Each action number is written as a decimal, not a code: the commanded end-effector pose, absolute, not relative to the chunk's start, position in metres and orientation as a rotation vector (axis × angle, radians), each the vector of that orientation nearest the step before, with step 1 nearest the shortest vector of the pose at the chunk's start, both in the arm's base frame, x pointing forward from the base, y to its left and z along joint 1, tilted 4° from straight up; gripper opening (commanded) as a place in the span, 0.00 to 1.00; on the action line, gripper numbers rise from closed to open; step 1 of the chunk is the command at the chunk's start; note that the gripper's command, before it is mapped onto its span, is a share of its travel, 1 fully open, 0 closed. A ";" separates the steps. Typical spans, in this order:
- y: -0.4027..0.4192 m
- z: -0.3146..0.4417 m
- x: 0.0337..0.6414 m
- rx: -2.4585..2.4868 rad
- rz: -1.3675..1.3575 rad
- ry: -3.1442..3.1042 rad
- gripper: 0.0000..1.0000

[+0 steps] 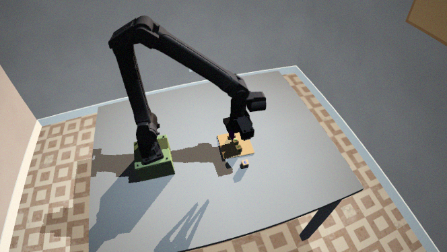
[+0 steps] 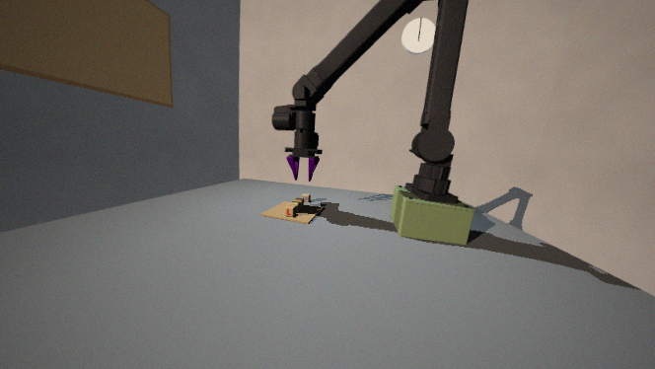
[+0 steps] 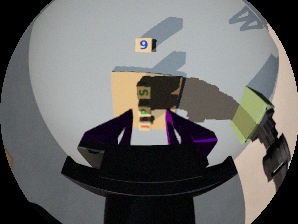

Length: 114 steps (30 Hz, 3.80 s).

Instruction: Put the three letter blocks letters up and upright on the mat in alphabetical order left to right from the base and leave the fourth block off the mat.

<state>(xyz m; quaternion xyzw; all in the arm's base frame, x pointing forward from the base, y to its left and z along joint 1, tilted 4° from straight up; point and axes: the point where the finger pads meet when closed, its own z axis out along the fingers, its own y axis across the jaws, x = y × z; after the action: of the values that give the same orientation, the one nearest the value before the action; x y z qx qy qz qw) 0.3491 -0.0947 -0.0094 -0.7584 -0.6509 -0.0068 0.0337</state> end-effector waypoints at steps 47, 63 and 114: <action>-0.107 0.014 0.378 -2.366 -0.068 -2.039 1.00; -0.112 0.058 0.379 -2.383 -0.086 -2.048 1.00; -0.112 0.118 0.379 -2.374 -0.080 -2.052 1.00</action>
<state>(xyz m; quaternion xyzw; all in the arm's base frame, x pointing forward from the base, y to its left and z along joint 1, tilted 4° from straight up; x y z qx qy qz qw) 0.3509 -0.1000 0.0847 -0.7585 -0.6505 -0.0048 0.0374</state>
